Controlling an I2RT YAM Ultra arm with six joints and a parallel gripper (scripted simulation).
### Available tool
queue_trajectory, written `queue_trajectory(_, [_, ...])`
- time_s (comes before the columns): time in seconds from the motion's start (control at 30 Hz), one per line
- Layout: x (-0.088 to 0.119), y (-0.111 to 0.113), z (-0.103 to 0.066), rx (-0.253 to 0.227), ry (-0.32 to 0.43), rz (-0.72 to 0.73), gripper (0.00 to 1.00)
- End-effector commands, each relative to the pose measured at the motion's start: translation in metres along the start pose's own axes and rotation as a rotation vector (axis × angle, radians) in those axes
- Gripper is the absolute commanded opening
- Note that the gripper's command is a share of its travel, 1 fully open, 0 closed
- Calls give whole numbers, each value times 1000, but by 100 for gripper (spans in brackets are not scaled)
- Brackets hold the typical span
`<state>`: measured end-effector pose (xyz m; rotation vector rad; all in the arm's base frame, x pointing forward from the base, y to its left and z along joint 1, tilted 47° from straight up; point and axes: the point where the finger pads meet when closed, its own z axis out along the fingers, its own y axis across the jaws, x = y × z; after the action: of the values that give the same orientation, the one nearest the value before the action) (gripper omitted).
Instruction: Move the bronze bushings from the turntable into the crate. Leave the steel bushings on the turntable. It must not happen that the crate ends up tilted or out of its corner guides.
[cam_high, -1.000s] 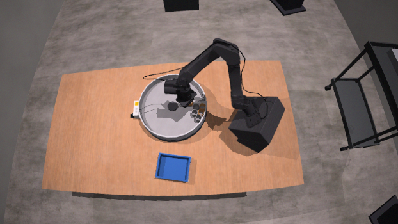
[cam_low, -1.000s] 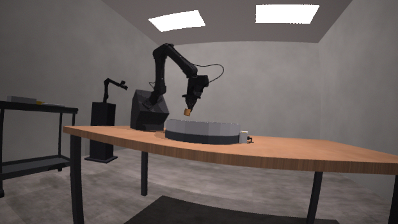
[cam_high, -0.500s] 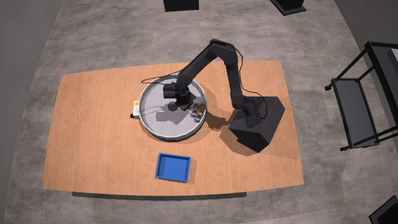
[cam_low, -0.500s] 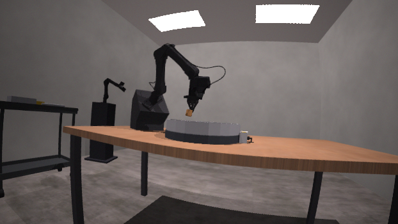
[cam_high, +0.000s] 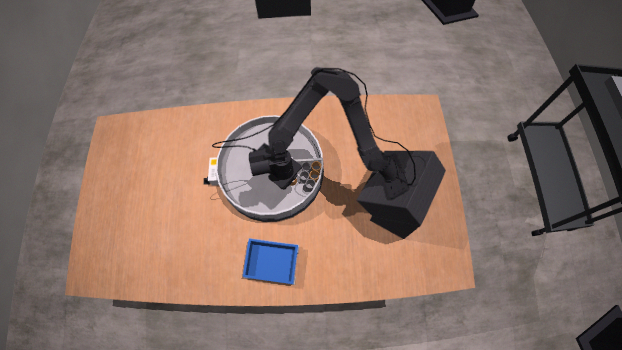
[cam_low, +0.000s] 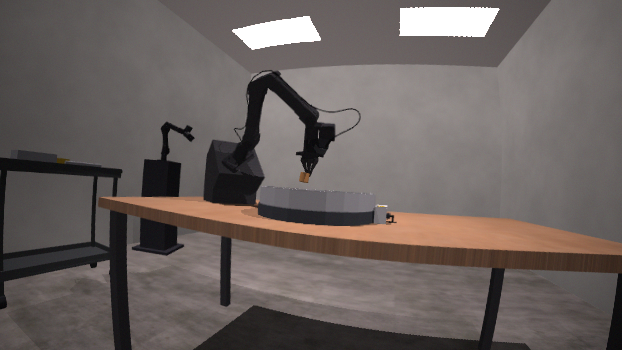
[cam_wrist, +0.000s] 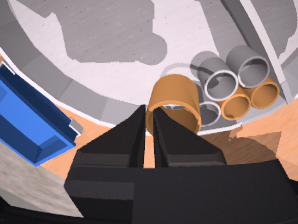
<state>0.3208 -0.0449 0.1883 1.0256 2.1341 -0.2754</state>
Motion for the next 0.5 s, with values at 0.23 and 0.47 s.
queue_trajectory(0.23, [16, 59, -8, 4, -35, 46, 0])
queue_trajectory(0.47, [41, 112, -7, 2, -35, 46, 0])
